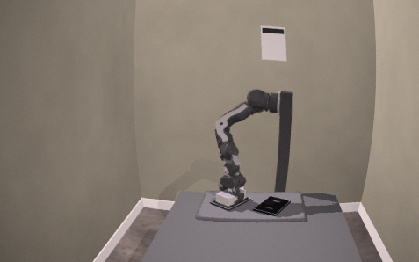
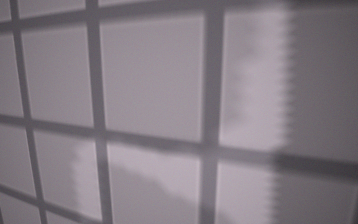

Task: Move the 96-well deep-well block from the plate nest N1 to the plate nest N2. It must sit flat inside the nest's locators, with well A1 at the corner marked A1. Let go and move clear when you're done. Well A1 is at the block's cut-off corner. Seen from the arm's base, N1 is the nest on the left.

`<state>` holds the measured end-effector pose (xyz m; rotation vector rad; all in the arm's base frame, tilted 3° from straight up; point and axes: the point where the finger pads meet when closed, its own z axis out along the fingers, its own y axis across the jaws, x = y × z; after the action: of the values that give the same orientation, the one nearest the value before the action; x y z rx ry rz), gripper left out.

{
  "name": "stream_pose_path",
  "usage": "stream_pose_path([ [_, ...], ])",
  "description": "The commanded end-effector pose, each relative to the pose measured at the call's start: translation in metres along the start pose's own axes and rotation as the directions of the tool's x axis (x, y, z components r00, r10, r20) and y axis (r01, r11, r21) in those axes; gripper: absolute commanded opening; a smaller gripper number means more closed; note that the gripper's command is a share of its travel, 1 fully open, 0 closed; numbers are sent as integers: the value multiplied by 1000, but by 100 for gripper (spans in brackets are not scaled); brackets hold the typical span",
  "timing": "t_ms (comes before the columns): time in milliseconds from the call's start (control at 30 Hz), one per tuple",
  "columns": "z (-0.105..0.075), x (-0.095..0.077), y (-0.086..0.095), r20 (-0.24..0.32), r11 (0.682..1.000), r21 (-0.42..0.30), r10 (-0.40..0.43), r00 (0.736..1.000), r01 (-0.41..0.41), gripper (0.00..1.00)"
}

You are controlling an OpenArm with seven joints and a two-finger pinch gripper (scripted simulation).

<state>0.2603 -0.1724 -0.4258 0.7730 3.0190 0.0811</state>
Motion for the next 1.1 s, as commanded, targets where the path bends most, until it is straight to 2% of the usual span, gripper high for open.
stream_pose_path([
  [0,0,0,1,-1,1000,-5,-2,1000,2,0],
  [167,0,0,1,-1,1000,-5,-2,1000,2,0],
  [667,0,0,0,1,1000,-1,1,1000,-1,50],
  [733,0,0,0,1,1000,-1,1,1000,-1,50],
  [1000,0,0,0,1,1000,-1,1,1000,-1,77],
  [1067,0,0,0,1,1000,-1,1,1000,-1,77],
])
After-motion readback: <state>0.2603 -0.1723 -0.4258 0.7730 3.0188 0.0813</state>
